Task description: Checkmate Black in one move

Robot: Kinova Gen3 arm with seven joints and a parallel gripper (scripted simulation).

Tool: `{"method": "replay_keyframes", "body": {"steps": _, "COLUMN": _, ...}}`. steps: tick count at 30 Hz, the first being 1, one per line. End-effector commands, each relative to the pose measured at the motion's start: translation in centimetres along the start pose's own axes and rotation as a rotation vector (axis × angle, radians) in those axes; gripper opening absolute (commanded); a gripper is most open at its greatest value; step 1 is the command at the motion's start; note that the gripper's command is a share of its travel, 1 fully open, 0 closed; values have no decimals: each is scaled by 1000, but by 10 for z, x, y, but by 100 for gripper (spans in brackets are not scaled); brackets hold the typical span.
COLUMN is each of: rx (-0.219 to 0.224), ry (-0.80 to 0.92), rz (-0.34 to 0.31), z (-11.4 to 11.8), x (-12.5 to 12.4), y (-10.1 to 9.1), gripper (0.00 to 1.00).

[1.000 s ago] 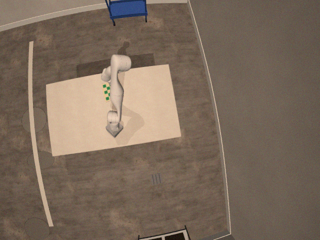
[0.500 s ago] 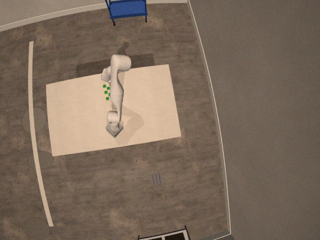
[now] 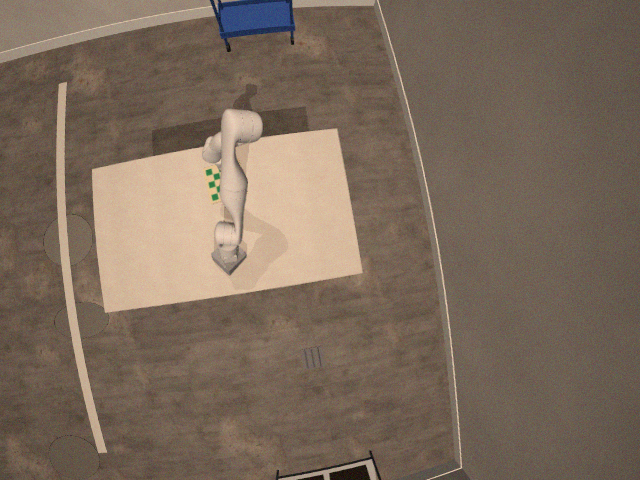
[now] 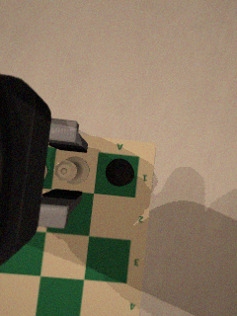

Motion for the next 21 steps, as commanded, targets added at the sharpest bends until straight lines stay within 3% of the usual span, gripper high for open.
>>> {"method": "replay_keyframes", "body": {"steps": 1, "rx": 0, "ry": 0, "rz": -1, "z": 0, "x": 0, "y": 0, "gripper": 79}}
{"method": "replay_keyframes", "body": {"steps": 21, "rx": 0, "ry": 0, "rz": -1, "z": 0, "x": 0, "y": -10, "gripper": 79}}
Point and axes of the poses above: the point where the finger pads meet when closed, its own y axis out along the fingers, its own z axis across the jaws, x = y × z, the point moved 7 cm from there along -y, back along the fingers, and after that the axes turned 12 degrees about -y, right-handed, at the moved point
